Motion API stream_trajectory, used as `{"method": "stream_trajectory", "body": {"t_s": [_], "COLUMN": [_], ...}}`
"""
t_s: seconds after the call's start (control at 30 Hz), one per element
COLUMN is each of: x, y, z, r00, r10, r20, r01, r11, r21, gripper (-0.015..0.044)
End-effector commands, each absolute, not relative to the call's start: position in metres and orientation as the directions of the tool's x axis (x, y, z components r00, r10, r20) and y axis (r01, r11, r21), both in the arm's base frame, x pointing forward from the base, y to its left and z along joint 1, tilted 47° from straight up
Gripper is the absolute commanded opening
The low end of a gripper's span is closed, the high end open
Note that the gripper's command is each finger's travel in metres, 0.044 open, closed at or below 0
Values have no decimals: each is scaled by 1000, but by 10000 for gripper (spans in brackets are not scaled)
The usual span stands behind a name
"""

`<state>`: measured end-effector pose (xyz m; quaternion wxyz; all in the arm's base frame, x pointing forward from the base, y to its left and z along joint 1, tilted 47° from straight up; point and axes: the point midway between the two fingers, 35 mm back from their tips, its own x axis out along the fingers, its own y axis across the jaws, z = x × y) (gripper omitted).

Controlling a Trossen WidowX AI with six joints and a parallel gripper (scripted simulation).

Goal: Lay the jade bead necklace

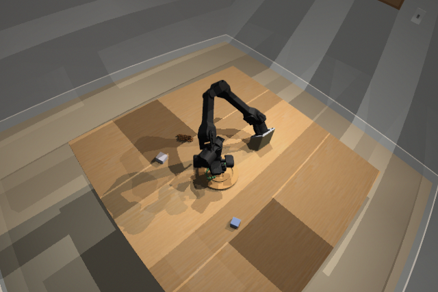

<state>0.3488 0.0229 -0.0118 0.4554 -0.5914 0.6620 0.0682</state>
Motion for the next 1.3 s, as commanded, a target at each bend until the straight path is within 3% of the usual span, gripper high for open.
{"method": "stream_trajectory", "body": {"t_s": [0.0,1.27], "x": [350,362], "y": [23,-6], "z": [-8,7], "r00": [117,117], "r10": [-722,-724], "r20": [-682,-680], "r01": [-842,-842], "r11": [292,291], "r21": [-454,-454], "gripper": [0,0]}}
